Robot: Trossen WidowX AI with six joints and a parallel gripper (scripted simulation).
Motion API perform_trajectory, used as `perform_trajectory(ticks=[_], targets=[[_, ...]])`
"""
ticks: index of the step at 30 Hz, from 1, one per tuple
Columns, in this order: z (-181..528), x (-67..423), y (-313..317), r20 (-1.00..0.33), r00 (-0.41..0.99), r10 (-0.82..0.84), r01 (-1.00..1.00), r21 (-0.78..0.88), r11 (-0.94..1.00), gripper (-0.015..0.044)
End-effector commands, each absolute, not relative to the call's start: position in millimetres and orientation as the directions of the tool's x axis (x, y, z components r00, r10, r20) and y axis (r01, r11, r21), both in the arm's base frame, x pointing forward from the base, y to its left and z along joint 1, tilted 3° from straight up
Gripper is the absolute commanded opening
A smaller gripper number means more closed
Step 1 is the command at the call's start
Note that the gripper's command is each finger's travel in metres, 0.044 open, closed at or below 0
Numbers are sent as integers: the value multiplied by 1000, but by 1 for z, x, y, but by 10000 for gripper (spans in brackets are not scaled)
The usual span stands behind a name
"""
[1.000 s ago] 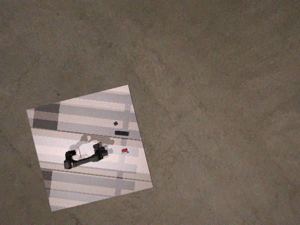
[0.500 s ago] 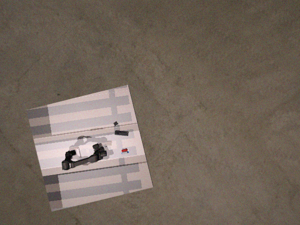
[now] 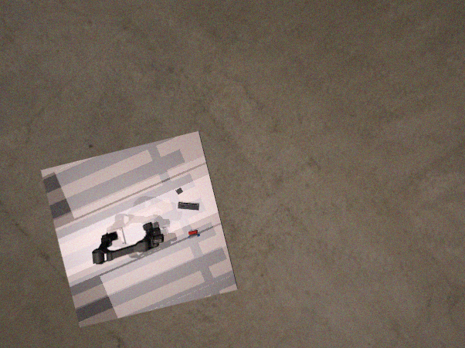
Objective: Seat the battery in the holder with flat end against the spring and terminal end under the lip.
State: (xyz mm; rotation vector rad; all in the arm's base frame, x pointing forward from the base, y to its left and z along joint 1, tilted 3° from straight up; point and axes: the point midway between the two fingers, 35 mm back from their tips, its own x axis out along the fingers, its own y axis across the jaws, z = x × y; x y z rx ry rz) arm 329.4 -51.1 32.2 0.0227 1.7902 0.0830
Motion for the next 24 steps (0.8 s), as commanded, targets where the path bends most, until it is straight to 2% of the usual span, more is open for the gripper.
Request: perform_trajectory(ticks=[1, 24], targets=[[31, 333, -51, -981, -183, 67, -36, 74, 997, 88], [29, 328, -50, -994, -81, 69, -44, 72, 996, 88]])
